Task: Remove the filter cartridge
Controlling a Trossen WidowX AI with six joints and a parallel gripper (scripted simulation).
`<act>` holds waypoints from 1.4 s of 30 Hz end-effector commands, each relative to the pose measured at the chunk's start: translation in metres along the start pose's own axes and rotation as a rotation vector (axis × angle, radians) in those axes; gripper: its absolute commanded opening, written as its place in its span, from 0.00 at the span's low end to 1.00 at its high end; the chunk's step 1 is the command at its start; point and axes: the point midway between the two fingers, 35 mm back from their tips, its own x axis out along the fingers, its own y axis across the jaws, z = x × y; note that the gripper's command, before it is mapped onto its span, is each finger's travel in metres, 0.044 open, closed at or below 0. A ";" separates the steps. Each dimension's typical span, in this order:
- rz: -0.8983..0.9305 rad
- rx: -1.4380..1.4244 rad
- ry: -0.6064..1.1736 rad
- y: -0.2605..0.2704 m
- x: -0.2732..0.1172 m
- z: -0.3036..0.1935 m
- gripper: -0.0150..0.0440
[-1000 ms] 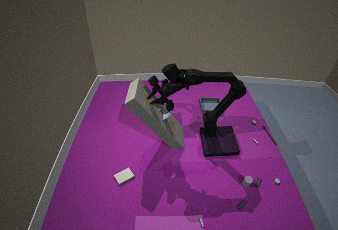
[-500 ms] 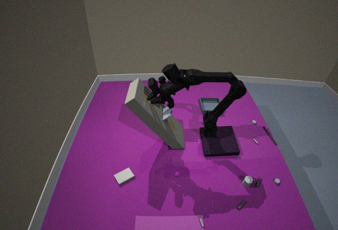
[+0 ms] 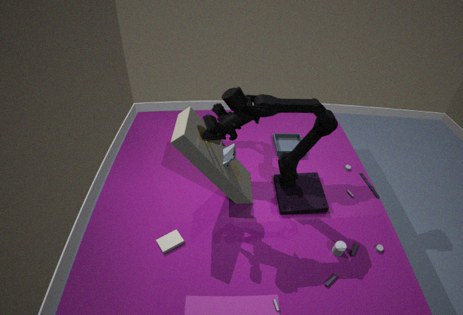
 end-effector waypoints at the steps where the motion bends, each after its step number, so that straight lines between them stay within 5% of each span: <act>1: 0.000 -0.144 -0.002 0.001 0.009 0.001 0.25; 15: 0.000 -0.629 -0.002 0.001 0.008 0.001 0.25; 42: 0.000 -0.522 -0.002 0.001 0.009 0.001 0.25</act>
